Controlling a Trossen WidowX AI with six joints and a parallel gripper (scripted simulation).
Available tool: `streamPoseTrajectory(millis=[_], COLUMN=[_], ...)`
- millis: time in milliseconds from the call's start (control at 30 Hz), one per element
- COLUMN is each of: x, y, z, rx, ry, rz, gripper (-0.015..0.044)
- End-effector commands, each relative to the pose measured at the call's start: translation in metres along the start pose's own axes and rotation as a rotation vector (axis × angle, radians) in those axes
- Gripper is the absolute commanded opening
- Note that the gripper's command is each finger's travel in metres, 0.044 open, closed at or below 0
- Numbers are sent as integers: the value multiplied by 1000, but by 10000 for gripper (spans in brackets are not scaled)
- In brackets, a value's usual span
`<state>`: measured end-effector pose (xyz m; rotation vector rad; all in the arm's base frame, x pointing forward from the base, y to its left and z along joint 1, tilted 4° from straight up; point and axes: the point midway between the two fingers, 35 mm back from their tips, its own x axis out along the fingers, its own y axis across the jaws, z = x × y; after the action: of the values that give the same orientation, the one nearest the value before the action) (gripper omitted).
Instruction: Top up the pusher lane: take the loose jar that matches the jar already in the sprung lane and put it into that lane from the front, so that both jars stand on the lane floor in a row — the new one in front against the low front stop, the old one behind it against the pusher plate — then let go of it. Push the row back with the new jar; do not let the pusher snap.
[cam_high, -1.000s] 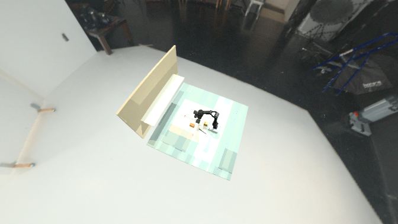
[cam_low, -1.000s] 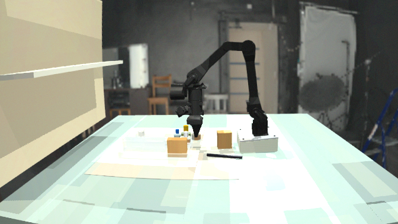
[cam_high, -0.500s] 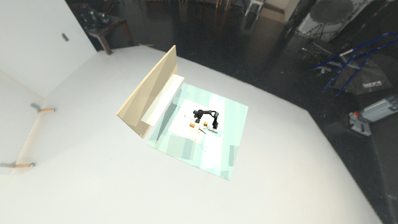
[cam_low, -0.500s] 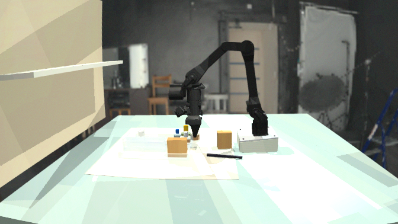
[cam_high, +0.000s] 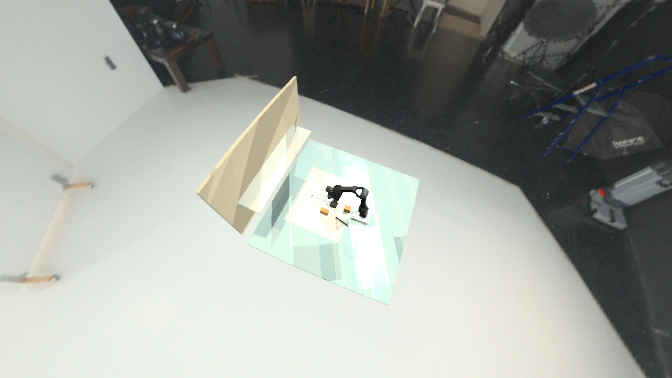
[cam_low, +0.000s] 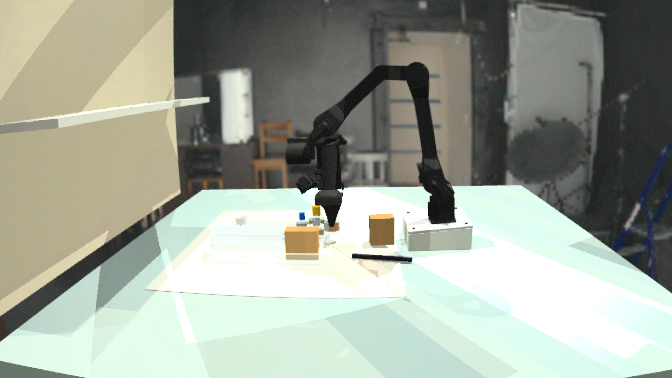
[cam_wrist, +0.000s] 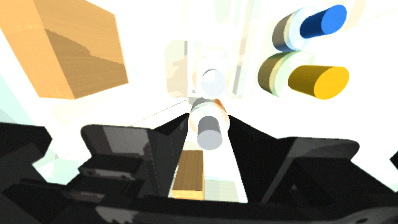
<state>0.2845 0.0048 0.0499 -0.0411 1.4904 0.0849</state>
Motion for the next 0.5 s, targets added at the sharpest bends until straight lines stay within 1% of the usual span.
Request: streamPoseTrajectory(millis=[0,467], x=[-3,-3], y=[-1,-1], z=[8,14], rx=[3,3], ry=[-23,-23], rz=[-4,-4], gripper=[0,0])
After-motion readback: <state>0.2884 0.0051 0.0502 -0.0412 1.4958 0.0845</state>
